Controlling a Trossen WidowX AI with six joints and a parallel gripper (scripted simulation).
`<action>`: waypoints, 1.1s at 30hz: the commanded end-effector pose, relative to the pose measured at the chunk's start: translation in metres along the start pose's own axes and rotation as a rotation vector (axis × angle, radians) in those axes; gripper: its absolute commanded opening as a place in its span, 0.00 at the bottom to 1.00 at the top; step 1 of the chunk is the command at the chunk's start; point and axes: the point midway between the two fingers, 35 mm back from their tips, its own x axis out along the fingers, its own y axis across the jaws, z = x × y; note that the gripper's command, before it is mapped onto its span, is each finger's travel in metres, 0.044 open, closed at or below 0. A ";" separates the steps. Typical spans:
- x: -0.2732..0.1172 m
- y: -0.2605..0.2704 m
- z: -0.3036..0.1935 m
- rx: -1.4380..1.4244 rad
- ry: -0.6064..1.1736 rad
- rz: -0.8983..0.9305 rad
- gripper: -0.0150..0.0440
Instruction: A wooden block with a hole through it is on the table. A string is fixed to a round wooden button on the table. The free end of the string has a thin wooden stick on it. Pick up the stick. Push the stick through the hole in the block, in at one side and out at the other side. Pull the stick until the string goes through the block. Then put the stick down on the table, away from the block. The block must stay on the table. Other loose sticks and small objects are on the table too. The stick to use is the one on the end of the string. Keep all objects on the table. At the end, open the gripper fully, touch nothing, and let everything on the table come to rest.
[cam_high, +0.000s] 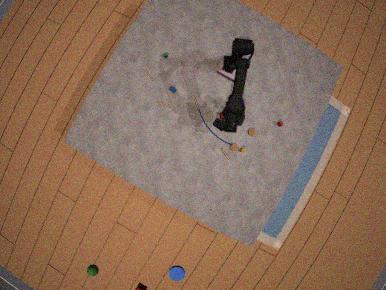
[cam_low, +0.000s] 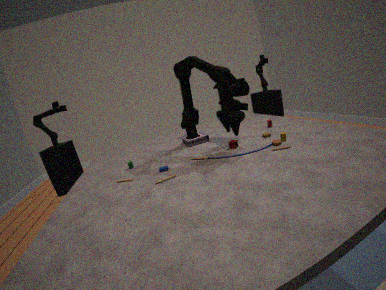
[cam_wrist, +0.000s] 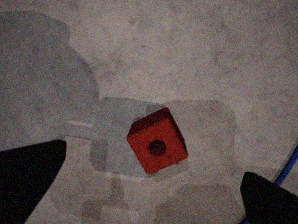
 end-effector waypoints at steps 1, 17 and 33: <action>-0.004 0.000 -0.001 0.635 -0.004 0.006 1.00; -0.011 -0.002 -0.005 1.723 -0.001 0.007 1.00; -0.015 -0.004 -0.007 2.485 0.001 0.007 1.00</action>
